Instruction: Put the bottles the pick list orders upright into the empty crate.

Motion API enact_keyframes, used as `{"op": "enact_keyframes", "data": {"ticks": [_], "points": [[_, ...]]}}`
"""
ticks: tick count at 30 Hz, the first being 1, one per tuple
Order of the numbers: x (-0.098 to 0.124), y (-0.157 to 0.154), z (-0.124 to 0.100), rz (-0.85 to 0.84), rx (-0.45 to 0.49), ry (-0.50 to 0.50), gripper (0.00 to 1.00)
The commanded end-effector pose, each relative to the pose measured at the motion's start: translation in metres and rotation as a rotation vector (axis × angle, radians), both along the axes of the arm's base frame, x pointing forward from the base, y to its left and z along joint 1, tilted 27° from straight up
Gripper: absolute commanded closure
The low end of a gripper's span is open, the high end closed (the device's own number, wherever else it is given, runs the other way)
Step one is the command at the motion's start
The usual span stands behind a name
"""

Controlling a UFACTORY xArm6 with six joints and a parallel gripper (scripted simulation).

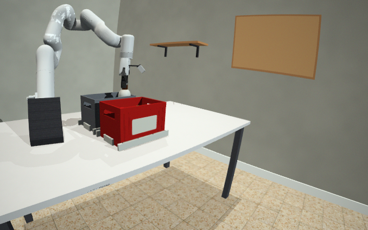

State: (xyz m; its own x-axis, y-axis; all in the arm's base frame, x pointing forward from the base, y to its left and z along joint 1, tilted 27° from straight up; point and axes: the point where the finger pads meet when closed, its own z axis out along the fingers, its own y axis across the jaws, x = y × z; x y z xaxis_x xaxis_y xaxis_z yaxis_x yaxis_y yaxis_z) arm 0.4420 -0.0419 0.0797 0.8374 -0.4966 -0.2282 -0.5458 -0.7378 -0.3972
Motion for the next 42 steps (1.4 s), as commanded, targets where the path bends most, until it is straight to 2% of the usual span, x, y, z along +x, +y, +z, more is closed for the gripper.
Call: {"op": "enact_keyframes", "data": {"ticks": [1, 42], "points": [[0.001, 0.0, 0.0, -0.001, -0.002, -0.004, 1.0], [0.003, 0.017, -0.033, -0.001, -0.001, -0.004, 1.0]]}}
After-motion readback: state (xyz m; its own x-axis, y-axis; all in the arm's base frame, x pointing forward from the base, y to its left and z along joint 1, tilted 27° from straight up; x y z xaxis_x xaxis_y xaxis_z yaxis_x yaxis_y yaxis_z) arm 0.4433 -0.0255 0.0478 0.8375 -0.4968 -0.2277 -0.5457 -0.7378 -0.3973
